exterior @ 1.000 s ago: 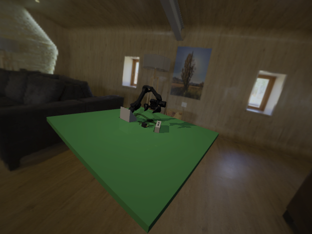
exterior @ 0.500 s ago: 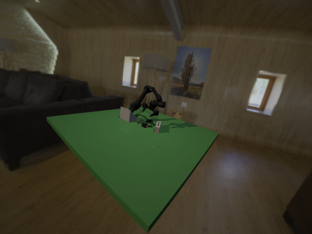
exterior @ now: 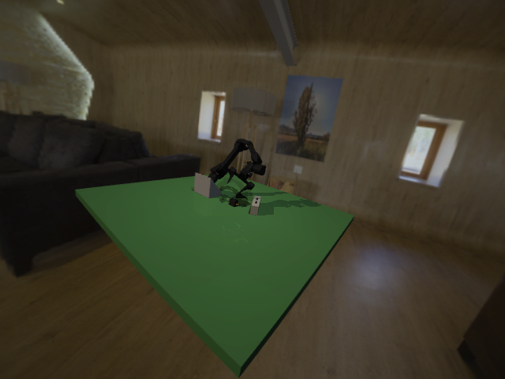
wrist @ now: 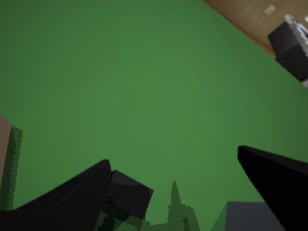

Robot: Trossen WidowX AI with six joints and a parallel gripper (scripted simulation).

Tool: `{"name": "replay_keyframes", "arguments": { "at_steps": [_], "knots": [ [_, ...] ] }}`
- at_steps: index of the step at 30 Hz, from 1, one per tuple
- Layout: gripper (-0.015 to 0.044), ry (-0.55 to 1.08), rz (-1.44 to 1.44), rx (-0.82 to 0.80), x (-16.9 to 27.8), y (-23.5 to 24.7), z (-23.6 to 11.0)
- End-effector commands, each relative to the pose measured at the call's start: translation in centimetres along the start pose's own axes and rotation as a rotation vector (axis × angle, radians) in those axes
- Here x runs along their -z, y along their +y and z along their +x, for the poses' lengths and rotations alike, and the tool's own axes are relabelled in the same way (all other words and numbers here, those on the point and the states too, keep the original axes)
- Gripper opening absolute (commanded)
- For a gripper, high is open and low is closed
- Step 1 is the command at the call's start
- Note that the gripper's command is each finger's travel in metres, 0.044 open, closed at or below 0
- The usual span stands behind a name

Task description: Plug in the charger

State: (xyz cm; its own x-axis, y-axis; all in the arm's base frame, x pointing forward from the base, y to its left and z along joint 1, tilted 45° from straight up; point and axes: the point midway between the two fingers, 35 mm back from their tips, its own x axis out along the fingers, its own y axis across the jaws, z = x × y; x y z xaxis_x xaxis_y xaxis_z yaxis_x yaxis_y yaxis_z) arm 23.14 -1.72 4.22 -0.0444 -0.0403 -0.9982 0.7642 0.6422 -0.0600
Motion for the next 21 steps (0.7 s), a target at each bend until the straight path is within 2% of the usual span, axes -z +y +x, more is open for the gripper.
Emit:
{"name": "replay_keyframes", "arguments": {
  "at_steps": [1, 21],
  "knots": [
    [0.0440, 0.069, -0.088, -0.019, 0.4, 0.0, 0.6],
    [0.0440, 0.307, -0.427, -0.205, 1.7, 0.2, 2.2]
  ]
}}
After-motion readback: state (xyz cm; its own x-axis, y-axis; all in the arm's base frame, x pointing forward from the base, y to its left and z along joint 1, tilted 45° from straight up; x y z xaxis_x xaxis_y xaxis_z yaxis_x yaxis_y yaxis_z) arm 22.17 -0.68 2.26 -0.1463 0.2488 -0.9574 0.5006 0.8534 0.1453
